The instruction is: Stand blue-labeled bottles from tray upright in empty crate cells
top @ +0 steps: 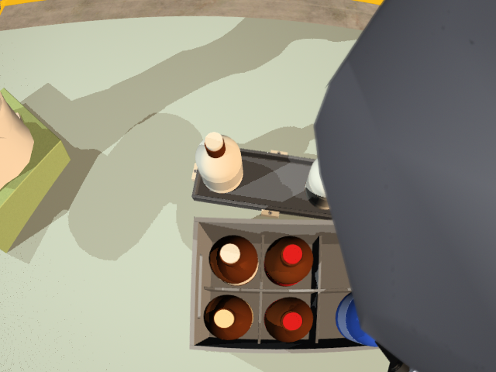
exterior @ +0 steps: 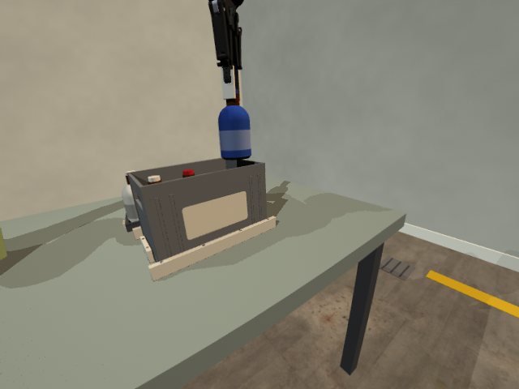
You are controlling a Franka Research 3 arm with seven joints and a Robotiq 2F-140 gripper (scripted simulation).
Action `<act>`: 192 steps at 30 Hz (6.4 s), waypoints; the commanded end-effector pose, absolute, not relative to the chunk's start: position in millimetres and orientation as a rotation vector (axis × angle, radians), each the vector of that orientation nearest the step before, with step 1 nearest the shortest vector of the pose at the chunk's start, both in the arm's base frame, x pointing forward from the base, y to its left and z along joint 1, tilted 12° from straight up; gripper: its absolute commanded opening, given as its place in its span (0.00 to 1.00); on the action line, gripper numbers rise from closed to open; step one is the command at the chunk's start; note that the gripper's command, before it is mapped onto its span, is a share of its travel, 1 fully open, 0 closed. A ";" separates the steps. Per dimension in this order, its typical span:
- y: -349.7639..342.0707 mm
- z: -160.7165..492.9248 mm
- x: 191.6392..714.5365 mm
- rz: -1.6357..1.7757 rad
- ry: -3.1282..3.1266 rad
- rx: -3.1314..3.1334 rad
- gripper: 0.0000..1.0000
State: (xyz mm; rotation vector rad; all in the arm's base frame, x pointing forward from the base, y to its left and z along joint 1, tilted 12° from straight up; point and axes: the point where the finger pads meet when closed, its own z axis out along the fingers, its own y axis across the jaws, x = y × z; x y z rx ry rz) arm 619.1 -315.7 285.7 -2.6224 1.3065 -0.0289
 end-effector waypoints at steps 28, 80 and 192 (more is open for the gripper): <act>-322.6 291.6 618.6 -0.044 1.308 -2.630 0.00; -324.0 290.5 616.3 -0.044 1.308 -2.630 0.00; -317.0 253.6 621.3 -0.044 1.308 -2.630 0.00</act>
